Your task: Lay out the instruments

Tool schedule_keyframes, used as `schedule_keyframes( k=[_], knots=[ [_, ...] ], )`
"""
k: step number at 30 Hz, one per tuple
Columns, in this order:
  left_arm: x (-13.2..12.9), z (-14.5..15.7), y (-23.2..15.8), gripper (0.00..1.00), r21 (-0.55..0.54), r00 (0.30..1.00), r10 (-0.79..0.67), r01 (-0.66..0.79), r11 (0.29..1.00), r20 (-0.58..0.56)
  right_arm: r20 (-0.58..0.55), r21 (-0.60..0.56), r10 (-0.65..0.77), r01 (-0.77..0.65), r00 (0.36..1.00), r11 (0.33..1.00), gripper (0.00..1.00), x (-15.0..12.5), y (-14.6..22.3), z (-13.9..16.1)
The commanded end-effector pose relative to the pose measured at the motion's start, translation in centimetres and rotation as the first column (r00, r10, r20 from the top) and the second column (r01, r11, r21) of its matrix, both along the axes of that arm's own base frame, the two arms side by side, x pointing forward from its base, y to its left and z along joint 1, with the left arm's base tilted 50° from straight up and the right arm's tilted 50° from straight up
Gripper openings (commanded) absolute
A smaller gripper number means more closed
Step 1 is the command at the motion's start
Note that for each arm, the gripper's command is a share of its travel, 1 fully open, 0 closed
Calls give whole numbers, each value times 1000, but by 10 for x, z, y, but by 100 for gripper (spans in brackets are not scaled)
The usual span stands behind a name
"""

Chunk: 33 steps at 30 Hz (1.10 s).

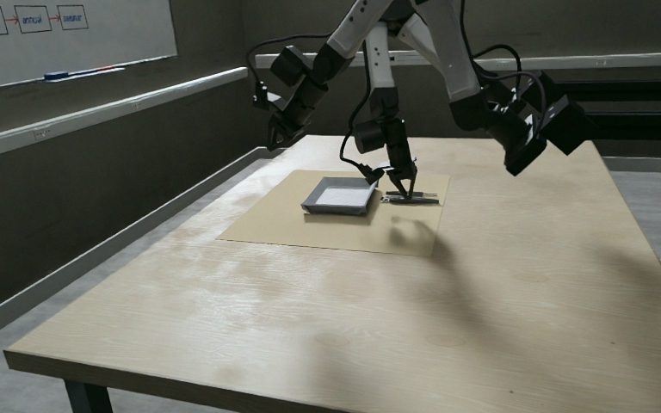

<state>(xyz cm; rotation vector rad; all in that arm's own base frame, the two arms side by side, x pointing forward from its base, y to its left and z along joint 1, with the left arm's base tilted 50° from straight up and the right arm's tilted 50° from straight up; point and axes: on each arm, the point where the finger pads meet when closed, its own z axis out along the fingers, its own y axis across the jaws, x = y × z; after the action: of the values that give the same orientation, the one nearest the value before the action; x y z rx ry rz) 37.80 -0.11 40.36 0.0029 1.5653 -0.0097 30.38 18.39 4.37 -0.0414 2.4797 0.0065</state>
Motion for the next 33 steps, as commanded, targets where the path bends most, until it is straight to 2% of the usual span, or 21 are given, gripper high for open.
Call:
schedule_keyframes(
  k=[1,5,8,33],
  knots=[
    [-8,27,-1,27,-5,997,-8,8,1000,72,12,27,-6,6,1000,1000,6,3,6,-11],
    [-8,27,-1,27,-5,997,-8,8,1000,72,-23,-12,15,-15,1000,1000,6,-5,2,-18],
    [-8,27,-1,27,-5,997,-8,8,1000,72,-7,3,-6,6,1000,1000,6,7,0,-13],
    [-8,27,-1,27,-5,997,-8,8,1000,72,-10,1,-6,6,1000,1000,6,21,-1,-27]
  ],
)
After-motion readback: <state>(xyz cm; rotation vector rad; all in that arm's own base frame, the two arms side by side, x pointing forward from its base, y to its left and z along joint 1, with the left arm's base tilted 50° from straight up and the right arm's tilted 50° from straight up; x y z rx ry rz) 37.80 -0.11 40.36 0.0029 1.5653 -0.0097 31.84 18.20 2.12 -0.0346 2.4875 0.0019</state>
